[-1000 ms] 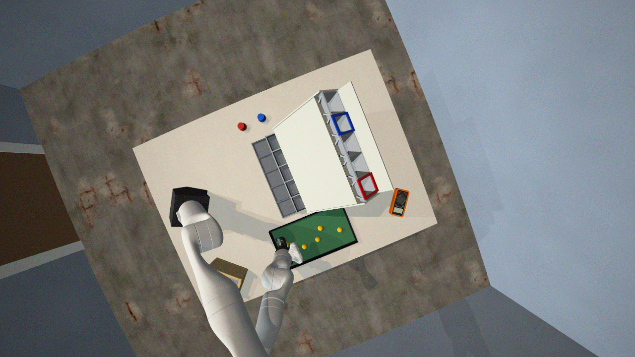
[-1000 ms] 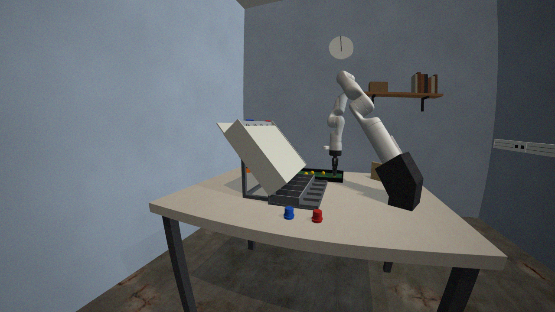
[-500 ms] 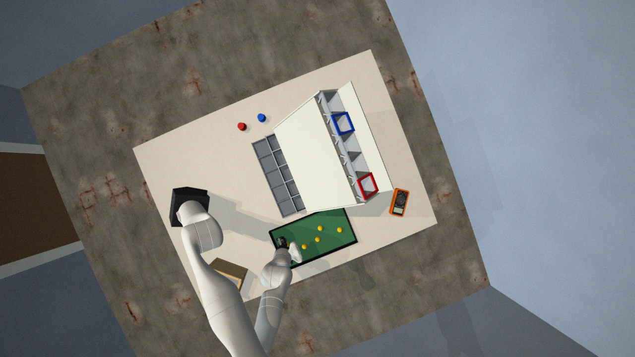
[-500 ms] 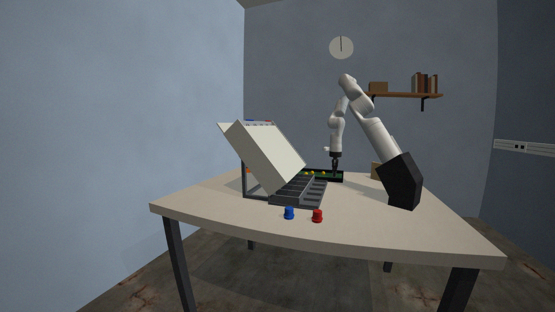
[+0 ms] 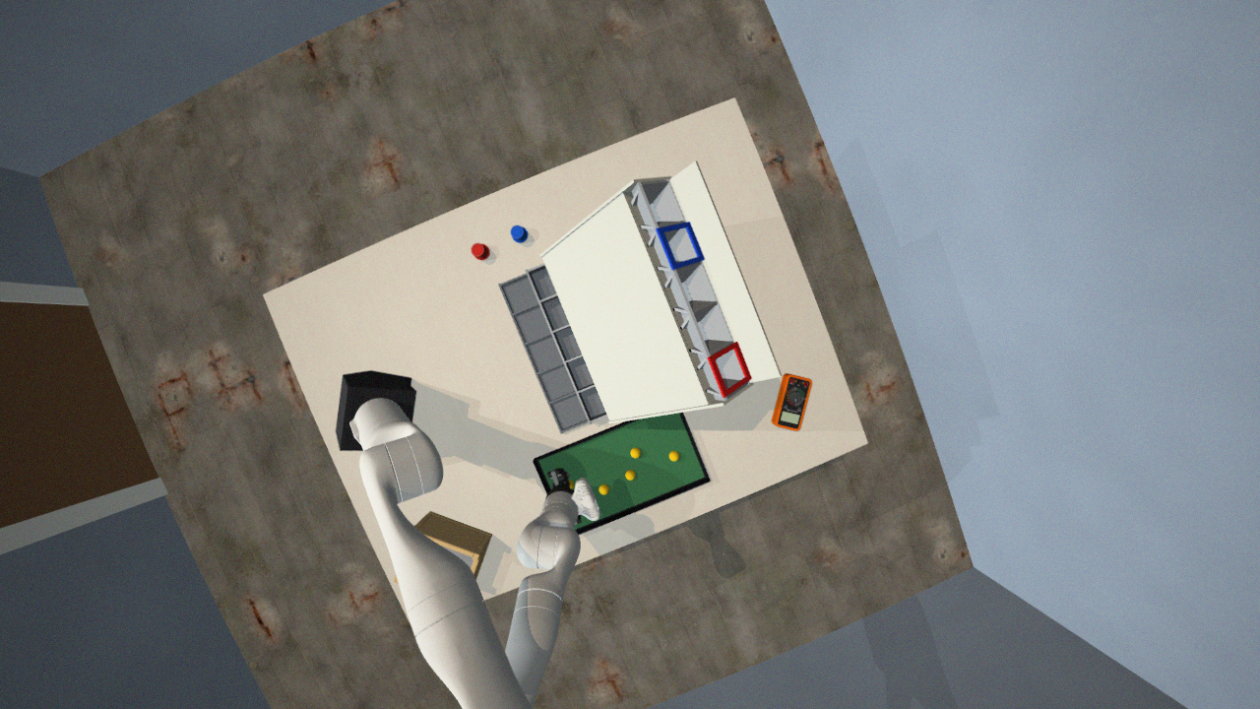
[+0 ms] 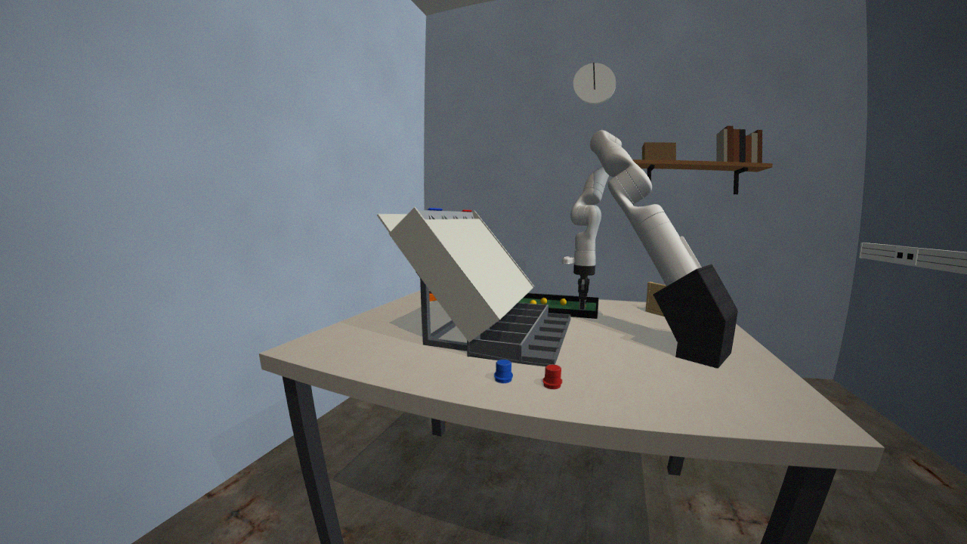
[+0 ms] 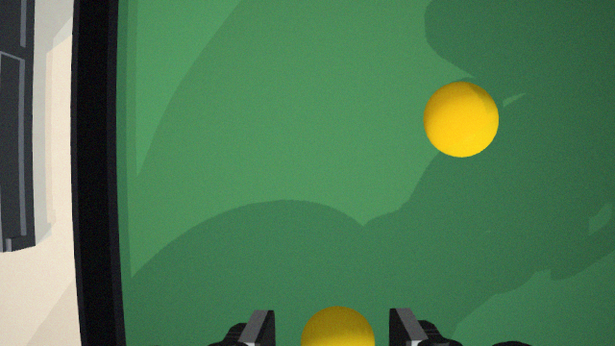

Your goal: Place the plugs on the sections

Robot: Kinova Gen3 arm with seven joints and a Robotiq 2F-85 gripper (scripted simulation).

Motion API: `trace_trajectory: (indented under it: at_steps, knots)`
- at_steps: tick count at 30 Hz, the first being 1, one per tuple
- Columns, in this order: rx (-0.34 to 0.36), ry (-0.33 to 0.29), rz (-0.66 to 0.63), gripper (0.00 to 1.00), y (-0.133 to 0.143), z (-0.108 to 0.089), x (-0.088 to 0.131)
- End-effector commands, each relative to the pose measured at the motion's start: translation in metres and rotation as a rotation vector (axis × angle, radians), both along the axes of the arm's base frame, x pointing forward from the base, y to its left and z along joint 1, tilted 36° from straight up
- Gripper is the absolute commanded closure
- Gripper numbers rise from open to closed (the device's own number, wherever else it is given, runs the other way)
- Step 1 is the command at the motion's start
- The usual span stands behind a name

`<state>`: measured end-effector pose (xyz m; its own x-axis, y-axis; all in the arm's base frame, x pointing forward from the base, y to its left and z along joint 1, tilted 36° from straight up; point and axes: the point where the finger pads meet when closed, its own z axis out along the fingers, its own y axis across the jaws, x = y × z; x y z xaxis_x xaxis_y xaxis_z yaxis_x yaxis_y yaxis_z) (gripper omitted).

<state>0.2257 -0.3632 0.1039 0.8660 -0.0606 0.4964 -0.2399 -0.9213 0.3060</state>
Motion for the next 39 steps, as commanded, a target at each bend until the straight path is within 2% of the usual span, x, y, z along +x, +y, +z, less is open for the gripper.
trace_trajectory:
  at_steps: [1, 7, 8, 39]
  knots:
    - [-0.006, 0.001, -0.001, 0.50, -0.0023, 0.0001, 0.0003]
    - [-0.006, 0.001, -0.001, 0.50, -0.0023, 0.0001, 0.0003]
    - [0.000, 0.000, 0.000, 1.00, 0.0000, 0.0001, 0.0000]
    - [0.000, 0.000, 0.000, 1.00, 0.0000, 0.0000, 0.0000]
